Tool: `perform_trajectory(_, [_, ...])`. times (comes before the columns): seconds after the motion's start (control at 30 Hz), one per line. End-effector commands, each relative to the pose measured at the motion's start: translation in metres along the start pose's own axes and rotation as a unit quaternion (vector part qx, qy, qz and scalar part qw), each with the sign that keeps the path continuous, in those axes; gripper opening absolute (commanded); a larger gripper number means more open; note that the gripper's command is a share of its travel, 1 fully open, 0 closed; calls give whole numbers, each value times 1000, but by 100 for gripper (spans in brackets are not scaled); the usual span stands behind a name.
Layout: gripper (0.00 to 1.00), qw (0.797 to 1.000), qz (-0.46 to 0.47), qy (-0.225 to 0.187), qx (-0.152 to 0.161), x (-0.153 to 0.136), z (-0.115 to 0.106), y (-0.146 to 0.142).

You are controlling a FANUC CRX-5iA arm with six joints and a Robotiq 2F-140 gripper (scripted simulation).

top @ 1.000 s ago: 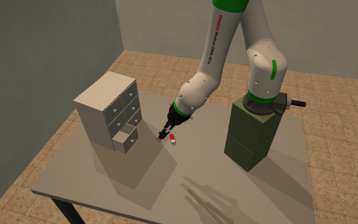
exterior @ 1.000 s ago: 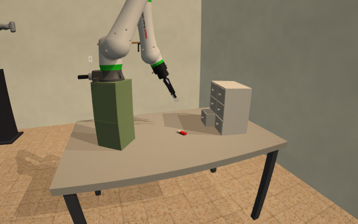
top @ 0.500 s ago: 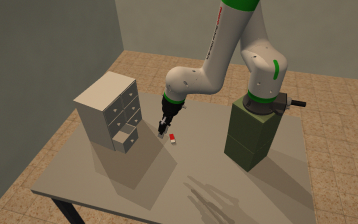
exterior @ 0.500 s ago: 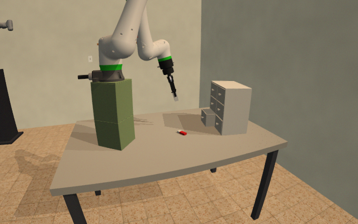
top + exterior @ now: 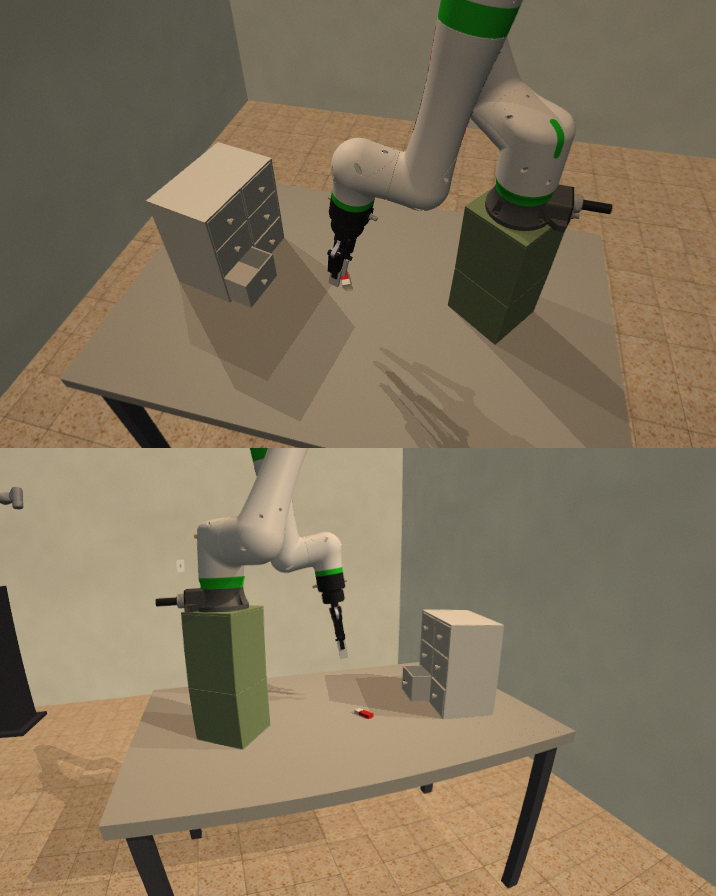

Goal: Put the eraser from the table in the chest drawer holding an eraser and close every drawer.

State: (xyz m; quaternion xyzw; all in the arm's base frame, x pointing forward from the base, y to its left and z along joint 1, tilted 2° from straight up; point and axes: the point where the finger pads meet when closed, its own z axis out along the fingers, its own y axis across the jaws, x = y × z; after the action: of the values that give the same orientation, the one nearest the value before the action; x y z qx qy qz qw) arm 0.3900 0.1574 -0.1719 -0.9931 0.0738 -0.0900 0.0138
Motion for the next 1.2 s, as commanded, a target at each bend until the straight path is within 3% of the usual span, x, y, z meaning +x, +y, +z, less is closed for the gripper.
perform_trajectory(0.0, [20, 1000, 0, -22, -7, 24, -48, -14])
perform_trajectory(0.33, [20, 1000, 0, -22, -7, 24, -48, -14])
perform_trajectory(0.57, [20, 998, 0, -69, -7, 17, -57, -15])
perform_trajectory(0.73, [20, 997, 0, -79, -6, 16, -59, -15])
perform_trajectory(1.17, [20, 997, 0, -82, -6, 15, -59, -15])
